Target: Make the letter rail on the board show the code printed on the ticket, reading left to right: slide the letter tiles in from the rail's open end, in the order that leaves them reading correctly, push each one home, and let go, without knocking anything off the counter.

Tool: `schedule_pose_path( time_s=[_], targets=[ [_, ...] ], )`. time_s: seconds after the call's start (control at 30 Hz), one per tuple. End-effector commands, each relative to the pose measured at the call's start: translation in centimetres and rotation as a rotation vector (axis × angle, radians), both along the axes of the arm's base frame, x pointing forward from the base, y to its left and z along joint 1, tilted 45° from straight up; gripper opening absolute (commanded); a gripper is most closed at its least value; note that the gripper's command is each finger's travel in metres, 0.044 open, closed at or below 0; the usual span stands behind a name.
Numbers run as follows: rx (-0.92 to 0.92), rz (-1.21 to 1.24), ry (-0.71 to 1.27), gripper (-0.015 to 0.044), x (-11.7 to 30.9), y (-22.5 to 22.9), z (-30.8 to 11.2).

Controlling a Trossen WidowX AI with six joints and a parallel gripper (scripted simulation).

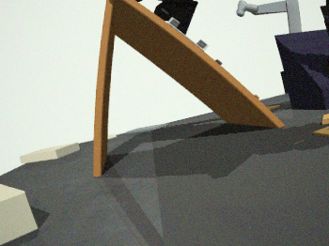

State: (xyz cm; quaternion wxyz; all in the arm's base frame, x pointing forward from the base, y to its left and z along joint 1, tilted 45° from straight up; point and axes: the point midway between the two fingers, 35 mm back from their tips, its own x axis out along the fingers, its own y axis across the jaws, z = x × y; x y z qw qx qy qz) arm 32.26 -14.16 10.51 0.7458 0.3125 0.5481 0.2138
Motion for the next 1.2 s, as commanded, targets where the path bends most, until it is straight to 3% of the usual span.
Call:
schedule_pose_path(
  time_s=[0.0, 1.0, 1.07, 1.17],
  targets=[
    [0.000, 0.003, 0.004, 0.0000, 0.0, -0.1, -0.4],
    [0.000, 0.003, 0.006, 0.0000, -2.5, -1.1, 1.2],
    [-0.015, 0.014, -0.049, 0.0053, -2.9, -1.5, 1.4],
    [-0.120, 0.085, -0.282, 0.0131, -5.4, -2.7, 3.2]
  ],
)
